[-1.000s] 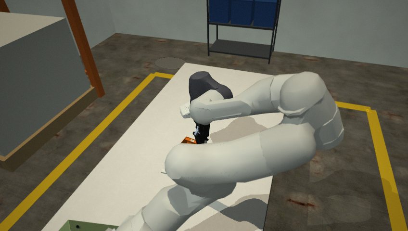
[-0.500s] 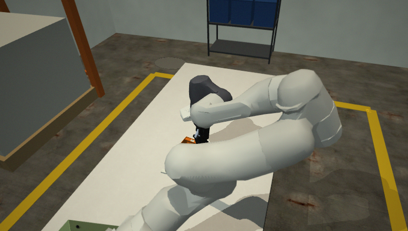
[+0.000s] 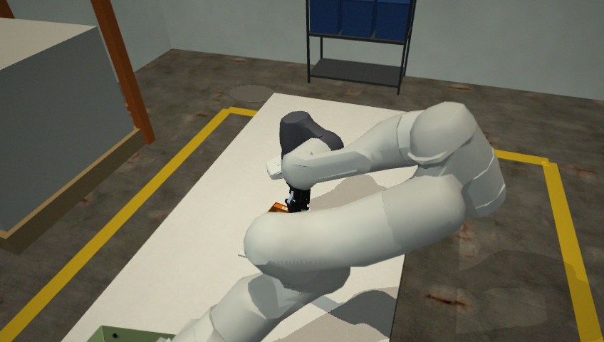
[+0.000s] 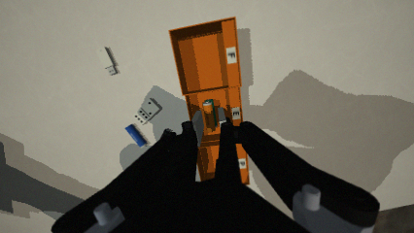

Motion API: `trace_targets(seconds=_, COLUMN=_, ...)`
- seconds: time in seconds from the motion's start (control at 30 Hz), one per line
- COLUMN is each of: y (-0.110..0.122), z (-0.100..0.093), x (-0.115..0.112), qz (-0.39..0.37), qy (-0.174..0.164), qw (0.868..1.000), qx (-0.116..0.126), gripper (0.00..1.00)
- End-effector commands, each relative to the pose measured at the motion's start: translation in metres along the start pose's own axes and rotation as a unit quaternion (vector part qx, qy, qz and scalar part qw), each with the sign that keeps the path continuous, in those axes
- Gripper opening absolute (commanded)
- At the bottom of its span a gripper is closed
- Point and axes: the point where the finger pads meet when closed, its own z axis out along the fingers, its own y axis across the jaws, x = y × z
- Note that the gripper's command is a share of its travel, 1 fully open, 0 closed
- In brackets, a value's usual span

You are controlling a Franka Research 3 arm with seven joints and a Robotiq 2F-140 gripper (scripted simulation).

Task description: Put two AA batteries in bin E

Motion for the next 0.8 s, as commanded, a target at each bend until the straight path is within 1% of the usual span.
trace_targets(seconds=0.0, y=0.001, z=0.000, x=0.002, qz=0.001, qy=0.002, qw=1.000, qx=-0.001, gripper=0.17)
trace_targets(seconds=0.43, y=0.001, z=0.000, x=0.002, qz=0.001, qy=0.002, qw=1.000, qx=-0.001, gripper=0.17)
trace_targets(seconds=0.77, y=0.001, z=-0.014, x=0.002, qz=0.001, qy=0.002, qw=1.000, qx=-0.001, gripper=0.17)
